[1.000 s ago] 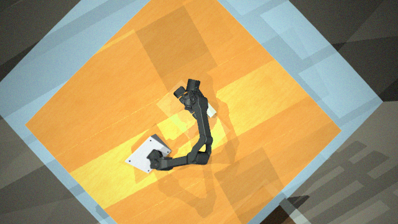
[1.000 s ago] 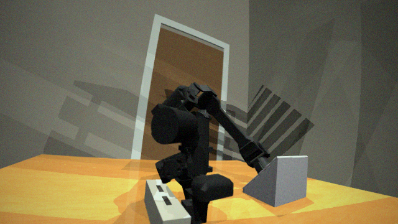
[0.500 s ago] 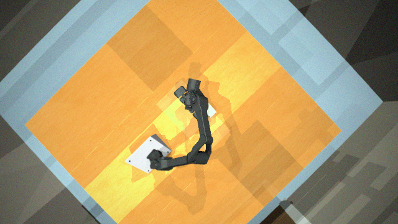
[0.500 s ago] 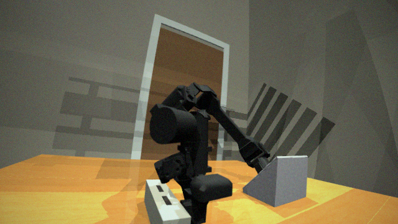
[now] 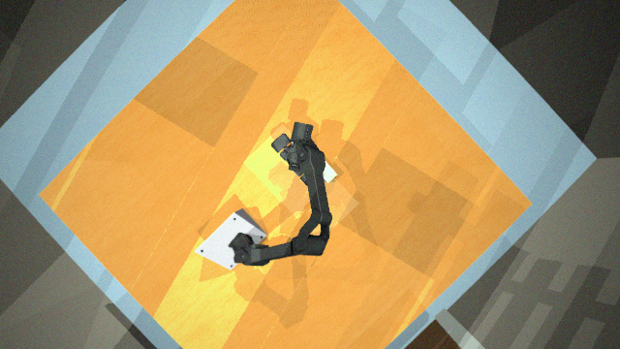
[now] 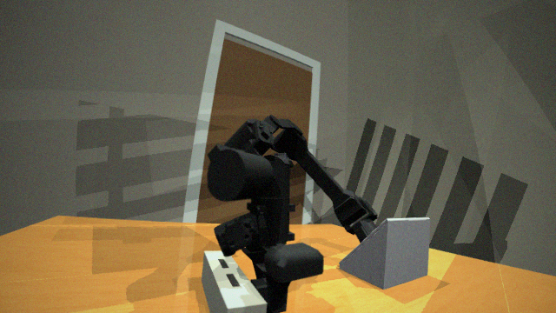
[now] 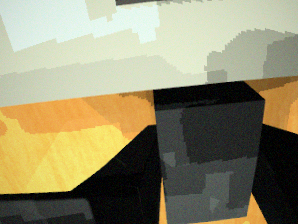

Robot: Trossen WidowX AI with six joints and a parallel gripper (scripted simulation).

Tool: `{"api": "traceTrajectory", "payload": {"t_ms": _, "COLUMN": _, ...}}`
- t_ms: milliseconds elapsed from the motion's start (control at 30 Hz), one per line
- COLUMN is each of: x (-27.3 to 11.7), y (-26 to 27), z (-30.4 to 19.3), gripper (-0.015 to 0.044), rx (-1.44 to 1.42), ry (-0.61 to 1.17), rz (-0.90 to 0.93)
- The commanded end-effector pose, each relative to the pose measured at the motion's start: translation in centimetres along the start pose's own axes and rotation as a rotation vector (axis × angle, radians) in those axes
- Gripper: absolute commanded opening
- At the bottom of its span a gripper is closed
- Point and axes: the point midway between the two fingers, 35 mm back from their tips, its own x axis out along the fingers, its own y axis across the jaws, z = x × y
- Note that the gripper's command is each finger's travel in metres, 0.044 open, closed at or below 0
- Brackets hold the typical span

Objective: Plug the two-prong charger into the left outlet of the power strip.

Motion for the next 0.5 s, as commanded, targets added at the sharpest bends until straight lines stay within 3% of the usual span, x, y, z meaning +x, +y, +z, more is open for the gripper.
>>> {"api": "traceTrajectory", "payload": {"t_ms": 0, "x": -0.14, "y": -0.04, "z": 0.28, "gripper": 0.0, "rx": -0.003, "ry": -0.007, "rz": -0.001}}
{"api": "traceTrajectory", "payload": {"t_ms": 467, "x": -0.17, "y": -0.04, "z": 0.4, "gripper": 0.0, "rx": -0.003, "ry": -0.007, "rz": -0.001}}
